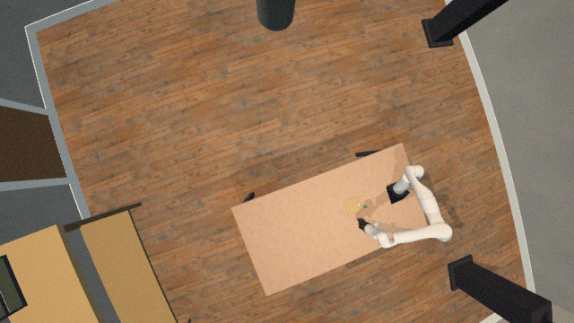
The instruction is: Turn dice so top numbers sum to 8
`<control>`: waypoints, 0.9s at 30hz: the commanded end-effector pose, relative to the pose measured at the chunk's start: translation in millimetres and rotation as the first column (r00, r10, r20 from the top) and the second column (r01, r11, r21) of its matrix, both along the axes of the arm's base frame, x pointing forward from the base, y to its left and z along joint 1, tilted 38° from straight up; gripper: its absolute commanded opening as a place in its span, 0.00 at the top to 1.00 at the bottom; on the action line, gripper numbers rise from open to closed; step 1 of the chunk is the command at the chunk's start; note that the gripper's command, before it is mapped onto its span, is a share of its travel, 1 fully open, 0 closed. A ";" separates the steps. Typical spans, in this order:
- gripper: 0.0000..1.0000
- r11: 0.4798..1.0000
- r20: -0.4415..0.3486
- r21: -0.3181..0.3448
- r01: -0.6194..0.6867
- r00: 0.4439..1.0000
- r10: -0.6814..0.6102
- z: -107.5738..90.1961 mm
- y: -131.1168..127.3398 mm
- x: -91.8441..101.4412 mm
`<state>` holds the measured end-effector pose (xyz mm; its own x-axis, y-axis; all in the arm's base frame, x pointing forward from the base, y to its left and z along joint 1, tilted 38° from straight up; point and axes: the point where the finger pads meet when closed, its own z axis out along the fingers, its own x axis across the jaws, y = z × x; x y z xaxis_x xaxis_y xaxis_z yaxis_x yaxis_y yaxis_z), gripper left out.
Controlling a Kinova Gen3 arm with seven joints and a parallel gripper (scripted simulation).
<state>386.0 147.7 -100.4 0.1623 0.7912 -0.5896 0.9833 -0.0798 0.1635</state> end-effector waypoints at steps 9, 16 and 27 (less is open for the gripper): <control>0.36 1.000 -0.001 0.000 -0.007 1.000 0.007 0.3 -1.7 1.7; 0.36 1.000 -0.001 0.000 -0.007 1.000 0.007 0.2 -1.8 1.8; 0.36 1.000 -0.001 0.000 -0.007 1.000 0.007 -5.1 -5.9 2.3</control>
<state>387.3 146.1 -102.8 0.1616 0.7921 -0.5886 0.9832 -0.0777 0.1654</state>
